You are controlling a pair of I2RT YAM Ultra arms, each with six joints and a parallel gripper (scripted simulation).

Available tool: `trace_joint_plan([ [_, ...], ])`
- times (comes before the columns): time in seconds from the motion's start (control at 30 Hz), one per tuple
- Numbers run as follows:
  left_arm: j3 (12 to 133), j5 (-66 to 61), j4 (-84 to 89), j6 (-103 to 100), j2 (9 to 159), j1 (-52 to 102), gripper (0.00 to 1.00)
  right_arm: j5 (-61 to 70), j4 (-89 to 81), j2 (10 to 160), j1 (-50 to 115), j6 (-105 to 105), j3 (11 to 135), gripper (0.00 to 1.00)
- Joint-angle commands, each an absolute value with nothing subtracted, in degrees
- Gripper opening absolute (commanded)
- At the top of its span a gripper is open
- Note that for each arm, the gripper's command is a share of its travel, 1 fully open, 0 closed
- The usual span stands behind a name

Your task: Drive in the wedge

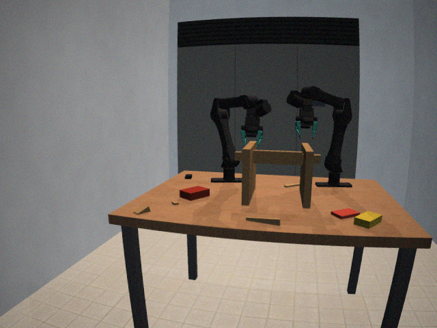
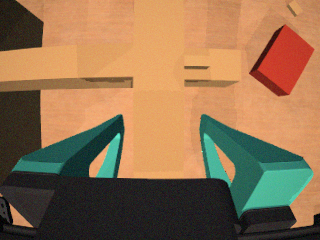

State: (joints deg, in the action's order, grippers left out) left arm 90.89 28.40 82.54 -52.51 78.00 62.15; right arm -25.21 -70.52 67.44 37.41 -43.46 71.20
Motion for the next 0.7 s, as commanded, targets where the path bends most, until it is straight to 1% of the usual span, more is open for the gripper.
trace_joint_plan([
  [0.0,93.5,29.36,81.59,-52.24,76.5,62.36,0.59,-26.13,-68.56,65.98,36.86,-43.14,70.65,0.58],
  [0.1,93.5,29.36,81.59,-52.24,76.5,62.36,0.59,-26.18,-68.43,65.58,36.85,-43.18,73.14,0.58],
  [0.13,93.5,29.36,81.59,-52.24,76.5,62.36,0.59,-26.18,-68.41,65.73,36.8,-43.17,73.13,0.0],
  [0.57,93.5,29.36,81.59,-52.24,76.5,62.36,0.59,-26.13,-68.37,65.34,37.2,-43.28,73.12,0.0],
  [0.63,93.1,29.37,81.31,-52.24,76.03,62.29,0.59,-26.13,-68.37,65.34,37.2,-43.28,73.12,0.0],
  [0.67,90.75,29.36,81.04,-52.22,76.11,62.21,0.59,-26.13,-68.37,65.34,37.2,-43.28,73.12,0.0],
])
